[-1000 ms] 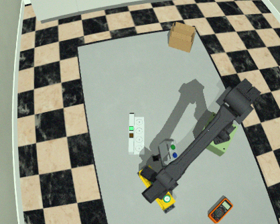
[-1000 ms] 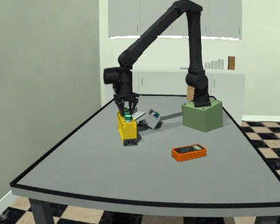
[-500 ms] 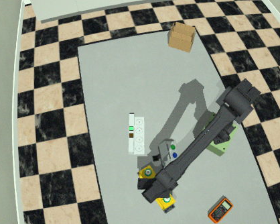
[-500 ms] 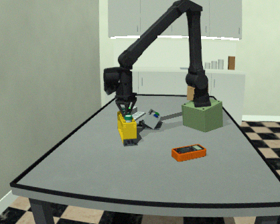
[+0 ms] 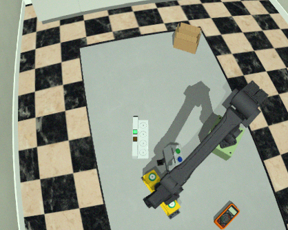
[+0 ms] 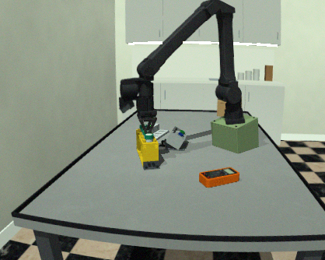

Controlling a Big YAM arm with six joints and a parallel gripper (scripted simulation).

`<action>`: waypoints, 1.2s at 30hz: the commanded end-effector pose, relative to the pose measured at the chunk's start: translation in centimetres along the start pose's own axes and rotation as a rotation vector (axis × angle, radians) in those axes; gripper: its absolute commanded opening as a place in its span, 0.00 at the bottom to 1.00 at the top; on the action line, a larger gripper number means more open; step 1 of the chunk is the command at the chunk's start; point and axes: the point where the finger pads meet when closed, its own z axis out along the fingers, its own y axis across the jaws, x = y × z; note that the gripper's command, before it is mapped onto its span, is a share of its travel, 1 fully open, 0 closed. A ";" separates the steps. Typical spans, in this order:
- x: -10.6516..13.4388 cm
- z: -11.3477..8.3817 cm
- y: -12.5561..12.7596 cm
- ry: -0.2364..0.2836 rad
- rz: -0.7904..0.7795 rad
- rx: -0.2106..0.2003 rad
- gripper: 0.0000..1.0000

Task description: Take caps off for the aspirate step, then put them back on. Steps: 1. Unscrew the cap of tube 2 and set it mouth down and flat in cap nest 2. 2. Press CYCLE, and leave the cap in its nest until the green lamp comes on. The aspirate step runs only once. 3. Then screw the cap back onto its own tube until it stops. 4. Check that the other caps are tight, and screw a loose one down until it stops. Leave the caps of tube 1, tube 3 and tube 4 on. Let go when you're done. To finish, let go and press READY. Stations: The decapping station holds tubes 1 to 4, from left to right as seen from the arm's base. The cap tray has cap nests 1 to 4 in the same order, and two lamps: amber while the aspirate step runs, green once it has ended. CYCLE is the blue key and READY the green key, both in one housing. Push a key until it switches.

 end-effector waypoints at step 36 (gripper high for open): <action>-1.4 -0.8 0.5 -0.033 -1.116 0.003 0.00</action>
